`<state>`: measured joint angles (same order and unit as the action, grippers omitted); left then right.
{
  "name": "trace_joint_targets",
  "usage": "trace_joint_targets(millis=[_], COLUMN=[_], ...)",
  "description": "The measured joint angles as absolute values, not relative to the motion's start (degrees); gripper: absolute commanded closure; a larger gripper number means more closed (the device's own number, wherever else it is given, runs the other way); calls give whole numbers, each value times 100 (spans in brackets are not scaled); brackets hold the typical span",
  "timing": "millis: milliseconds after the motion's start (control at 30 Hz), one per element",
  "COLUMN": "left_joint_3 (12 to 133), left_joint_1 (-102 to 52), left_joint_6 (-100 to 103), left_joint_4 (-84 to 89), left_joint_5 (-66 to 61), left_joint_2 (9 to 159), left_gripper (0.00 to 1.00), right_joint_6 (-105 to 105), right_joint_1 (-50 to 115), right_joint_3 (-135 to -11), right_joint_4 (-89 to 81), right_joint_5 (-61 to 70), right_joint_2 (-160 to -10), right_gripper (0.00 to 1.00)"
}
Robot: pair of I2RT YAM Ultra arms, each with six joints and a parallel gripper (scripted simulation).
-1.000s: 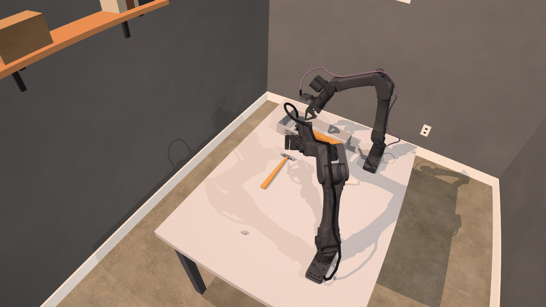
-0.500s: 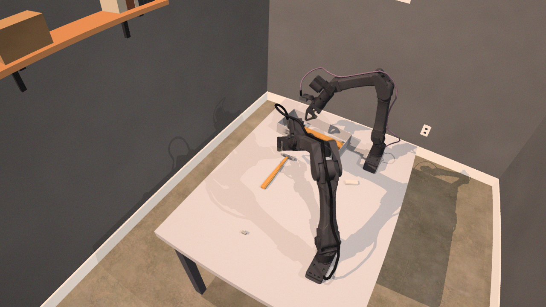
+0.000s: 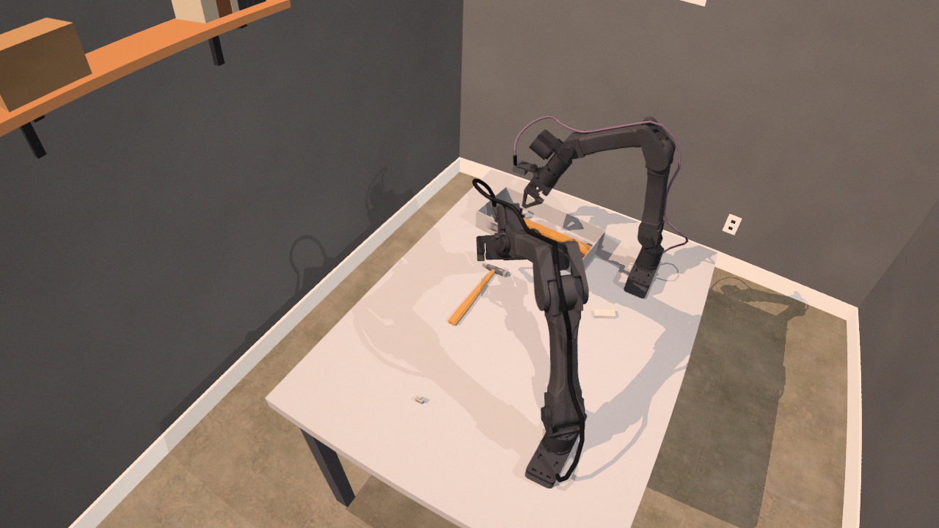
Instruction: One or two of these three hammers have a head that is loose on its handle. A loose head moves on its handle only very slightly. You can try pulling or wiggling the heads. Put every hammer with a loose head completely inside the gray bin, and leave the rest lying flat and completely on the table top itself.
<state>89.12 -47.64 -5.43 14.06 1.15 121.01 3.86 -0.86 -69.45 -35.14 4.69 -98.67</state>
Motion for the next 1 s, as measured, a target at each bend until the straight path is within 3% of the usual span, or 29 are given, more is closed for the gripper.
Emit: trace_joint_targets(millis=[600, 1000], left_joint_3=[8604, 6228], left_joint_1=[-4720, -3811], left_joint_6=[-489, -386], left_joint_4=[1144, 386], left_joint_5=[298, 913], left_joint_2=[11793, 9052], left_gripper=[0, 0], right_joint_6=[386, 386], right_joint_1=[-86, -86], right_joint_3=[-7004, -7004], right_joint_4=[-3516, -3516], right_joint_5=[469, 469], right_joint_2=[-9918, -9918], right_gripper=[0, 0])
